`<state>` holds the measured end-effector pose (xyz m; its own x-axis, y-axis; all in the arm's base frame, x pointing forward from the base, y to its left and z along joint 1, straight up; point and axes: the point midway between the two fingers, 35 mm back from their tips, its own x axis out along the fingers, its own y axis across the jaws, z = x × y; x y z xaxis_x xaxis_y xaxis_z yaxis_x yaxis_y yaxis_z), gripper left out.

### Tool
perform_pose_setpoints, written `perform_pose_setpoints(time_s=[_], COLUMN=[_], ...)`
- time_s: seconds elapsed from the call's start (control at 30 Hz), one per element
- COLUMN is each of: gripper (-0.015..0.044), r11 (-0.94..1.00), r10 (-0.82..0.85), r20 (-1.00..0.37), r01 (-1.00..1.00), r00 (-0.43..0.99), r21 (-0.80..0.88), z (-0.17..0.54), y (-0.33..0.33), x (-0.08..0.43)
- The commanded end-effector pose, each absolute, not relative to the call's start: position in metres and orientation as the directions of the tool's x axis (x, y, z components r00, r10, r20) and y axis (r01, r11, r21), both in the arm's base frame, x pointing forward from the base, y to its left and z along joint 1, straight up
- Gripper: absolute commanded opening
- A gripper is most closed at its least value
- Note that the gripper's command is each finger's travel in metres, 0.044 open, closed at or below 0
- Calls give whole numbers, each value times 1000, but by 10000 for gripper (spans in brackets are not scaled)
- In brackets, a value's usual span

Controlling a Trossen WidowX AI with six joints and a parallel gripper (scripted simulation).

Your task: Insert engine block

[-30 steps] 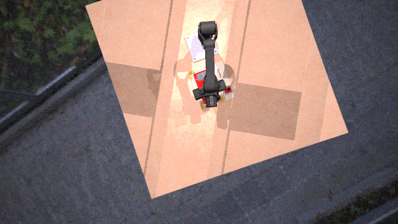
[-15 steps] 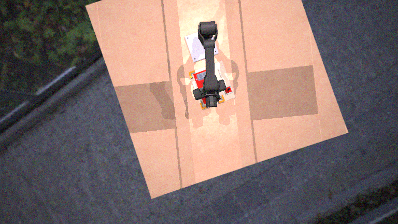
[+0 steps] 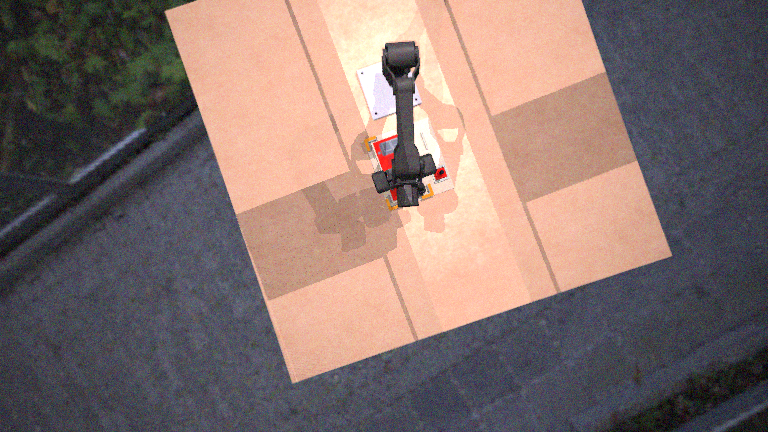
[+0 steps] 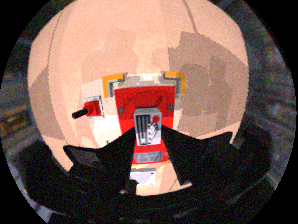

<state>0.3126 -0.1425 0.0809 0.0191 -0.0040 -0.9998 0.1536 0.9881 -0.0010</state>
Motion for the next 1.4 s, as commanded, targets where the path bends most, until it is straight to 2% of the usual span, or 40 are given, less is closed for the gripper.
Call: perform_pose_setpoints(time_s=[0.0,1.37], gripper=[159,159], r11=[989,987], r10=[-4,-4], r20=[-1000,-1000], r01=[149,161], r00=[19,19], r21=[-1,-1], z=[79,72], y=[-143,-143], x=[313,313])
